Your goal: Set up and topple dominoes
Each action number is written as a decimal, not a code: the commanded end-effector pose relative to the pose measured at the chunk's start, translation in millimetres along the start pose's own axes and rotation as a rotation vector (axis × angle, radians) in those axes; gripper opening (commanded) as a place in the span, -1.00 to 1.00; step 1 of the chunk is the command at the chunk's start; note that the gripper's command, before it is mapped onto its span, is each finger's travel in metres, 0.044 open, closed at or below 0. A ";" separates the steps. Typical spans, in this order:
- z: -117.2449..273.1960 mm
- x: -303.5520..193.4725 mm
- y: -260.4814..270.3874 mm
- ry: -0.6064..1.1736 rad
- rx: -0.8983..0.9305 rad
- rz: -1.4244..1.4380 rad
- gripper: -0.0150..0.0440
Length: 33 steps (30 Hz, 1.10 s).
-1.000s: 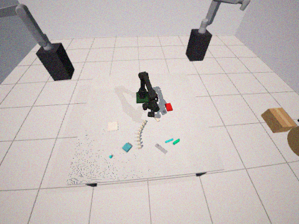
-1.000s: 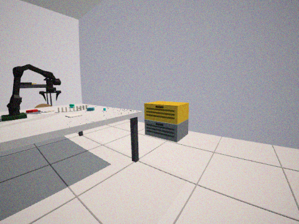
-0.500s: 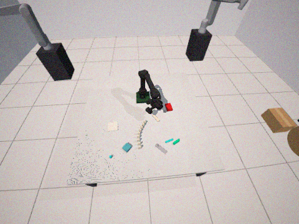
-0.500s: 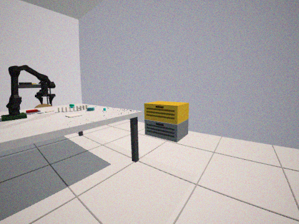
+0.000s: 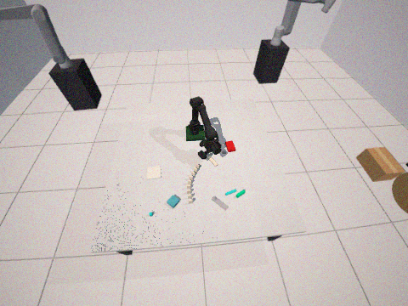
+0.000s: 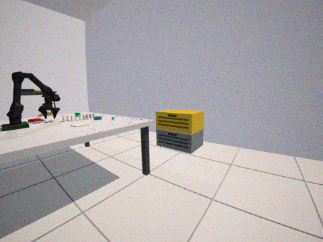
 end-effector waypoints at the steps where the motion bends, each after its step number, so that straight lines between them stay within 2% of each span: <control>1: -11.5 1.7 -1.0 -0.002 -0.006 -0.005 1.00; 18: -26.4 2.2 -1.7 -0.002 -0.006 -0.005 1.00; 30: -26.4 2.2 -1.7 -0.002 -0.006 -0.005 -0.07; 31: -26.4 2.2 -1.7 -0.002 -0.006 -0.005 -0.13; 33: -26.4 2.2 -1.7 -0.002 -0.006 -0.005 -0.13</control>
Point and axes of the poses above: the point midway between the two fingers, 35 mm back from their tips, its own z axis back along the fingers, its own y axis across the jaws, x = y × z, the point moved 10 cm from there along z, back along the fingers, and after that the axes turned 6 degrees about z, right-handed, at the moved point
